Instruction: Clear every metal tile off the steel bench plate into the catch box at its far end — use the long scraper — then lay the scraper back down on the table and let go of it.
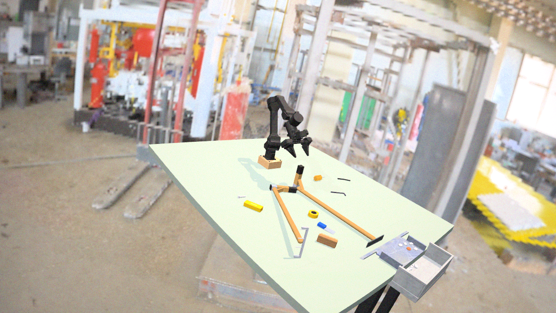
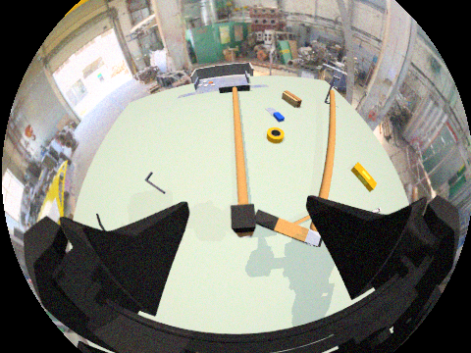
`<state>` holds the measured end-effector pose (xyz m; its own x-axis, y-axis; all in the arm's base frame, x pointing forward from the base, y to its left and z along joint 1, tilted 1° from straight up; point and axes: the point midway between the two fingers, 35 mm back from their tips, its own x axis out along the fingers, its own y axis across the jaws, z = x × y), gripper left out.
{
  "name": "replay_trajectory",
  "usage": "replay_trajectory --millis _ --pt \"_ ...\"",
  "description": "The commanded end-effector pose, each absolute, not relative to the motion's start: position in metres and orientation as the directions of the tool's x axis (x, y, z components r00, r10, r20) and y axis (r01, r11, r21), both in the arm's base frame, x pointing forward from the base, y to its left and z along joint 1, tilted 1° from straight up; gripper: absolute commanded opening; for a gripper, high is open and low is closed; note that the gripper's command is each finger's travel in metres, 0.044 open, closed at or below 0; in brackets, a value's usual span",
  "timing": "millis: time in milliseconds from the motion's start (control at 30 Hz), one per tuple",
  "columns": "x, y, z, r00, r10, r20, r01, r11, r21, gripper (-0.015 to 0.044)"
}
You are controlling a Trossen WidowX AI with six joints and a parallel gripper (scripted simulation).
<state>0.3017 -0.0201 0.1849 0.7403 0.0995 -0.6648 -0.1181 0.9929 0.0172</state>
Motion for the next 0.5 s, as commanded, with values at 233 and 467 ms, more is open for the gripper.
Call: replay_trajectory --millis 233,467 --pt "0.297 -0.016 0.129 0.622 0.056 -0.781 -0.124 0.992 -0.028 0.044" --pt "0.291 -0.016 0.152 0.629 0.06 -0.775 -0.127 0.991 -0.027 0.044"
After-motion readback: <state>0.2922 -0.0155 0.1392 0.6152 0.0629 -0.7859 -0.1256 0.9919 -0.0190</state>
